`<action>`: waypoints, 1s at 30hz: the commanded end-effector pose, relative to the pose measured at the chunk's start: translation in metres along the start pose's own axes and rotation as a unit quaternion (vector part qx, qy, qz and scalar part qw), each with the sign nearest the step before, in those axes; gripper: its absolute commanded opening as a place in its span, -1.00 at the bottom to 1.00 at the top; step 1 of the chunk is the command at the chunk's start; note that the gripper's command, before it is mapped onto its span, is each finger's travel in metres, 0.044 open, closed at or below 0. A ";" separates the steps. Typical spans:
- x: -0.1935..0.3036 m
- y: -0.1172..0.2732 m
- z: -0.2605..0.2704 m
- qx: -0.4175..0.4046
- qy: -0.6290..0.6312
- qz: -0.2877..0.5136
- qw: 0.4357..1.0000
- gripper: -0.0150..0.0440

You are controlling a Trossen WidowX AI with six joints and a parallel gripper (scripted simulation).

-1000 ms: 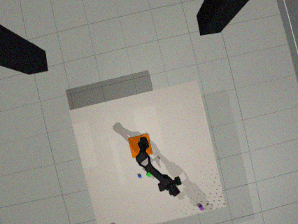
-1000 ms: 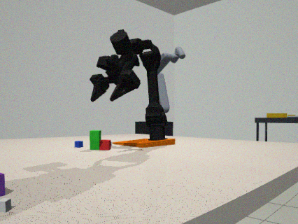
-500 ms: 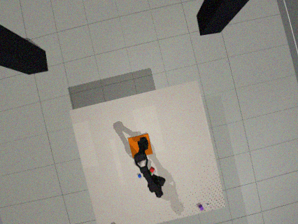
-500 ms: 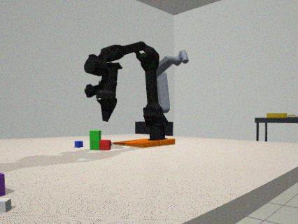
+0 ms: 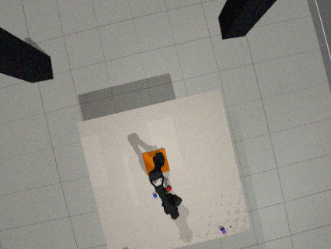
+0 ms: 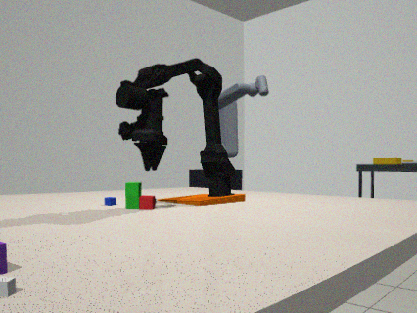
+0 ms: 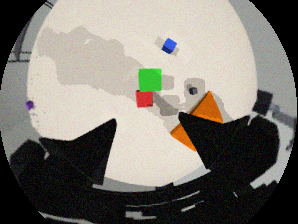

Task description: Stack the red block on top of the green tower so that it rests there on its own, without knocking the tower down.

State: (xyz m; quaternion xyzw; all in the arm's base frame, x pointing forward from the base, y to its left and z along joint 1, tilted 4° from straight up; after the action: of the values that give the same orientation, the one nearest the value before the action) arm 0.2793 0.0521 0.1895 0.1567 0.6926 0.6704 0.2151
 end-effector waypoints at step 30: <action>0.002 -0.069 0.002 0.002 -0.004 0.005 1.000 1.00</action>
State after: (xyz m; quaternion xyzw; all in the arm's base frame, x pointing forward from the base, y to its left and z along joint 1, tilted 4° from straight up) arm 0.2860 0.0519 0.1314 0.1563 0.6901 0.6715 0.2203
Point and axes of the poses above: the point midway between the two fingers, 35 mm back from their tips, its own y axis back along the fingers, its own z axis across the jaws, x = y × z, the point moved 6 cm from there along y, back along the fingers, and after that the axes turned 12 degrees about y, right-handed, at the moved point
